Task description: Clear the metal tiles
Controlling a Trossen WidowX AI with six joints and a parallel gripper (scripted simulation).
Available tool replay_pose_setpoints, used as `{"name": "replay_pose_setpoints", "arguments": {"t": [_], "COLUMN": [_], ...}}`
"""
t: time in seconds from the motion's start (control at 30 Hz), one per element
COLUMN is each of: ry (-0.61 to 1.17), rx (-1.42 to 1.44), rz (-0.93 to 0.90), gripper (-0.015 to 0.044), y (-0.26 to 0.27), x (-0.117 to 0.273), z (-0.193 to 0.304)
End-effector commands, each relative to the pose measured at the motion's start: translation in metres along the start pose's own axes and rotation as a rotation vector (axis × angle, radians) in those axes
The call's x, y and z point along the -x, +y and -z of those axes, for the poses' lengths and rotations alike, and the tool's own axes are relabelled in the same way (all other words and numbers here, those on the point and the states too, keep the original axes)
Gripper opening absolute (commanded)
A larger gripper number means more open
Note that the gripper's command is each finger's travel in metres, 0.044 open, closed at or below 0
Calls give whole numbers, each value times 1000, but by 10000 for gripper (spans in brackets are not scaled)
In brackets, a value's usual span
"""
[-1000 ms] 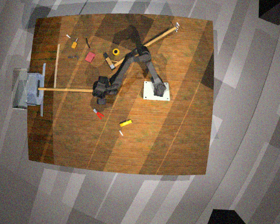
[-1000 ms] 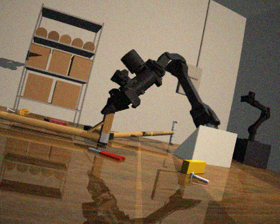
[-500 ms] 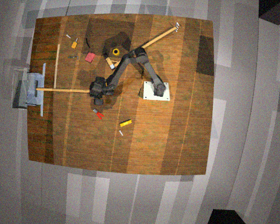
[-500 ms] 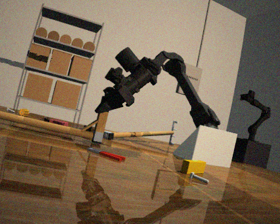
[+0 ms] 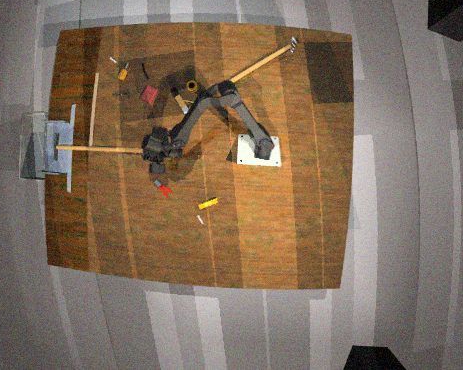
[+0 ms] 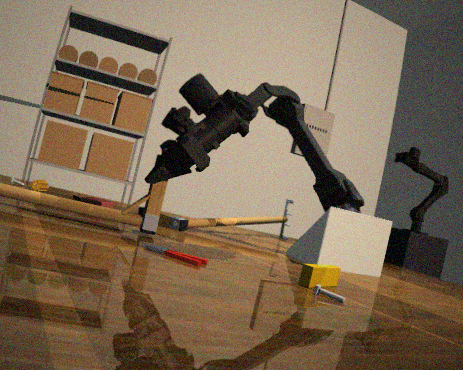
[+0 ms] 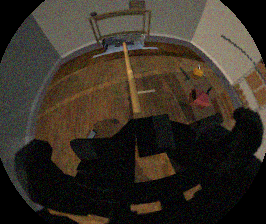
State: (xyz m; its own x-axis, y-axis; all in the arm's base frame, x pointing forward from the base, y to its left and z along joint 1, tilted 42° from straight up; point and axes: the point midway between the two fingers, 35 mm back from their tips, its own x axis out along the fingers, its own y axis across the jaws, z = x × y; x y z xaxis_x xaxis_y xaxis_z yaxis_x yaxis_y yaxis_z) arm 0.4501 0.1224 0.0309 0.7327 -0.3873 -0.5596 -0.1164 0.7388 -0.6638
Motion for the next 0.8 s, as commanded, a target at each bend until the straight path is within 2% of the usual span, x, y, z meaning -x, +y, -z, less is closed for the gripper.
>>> {"name": "replay_pose_setpoints", "arguments": {"t": [0.0,0.77], "ry": [-4,-6], "rx": [5,3], "rz": [-5,-4], "gripper": [0,0], "y": [1,2], "x": [-4,-25], "z": [-7,-35]}}
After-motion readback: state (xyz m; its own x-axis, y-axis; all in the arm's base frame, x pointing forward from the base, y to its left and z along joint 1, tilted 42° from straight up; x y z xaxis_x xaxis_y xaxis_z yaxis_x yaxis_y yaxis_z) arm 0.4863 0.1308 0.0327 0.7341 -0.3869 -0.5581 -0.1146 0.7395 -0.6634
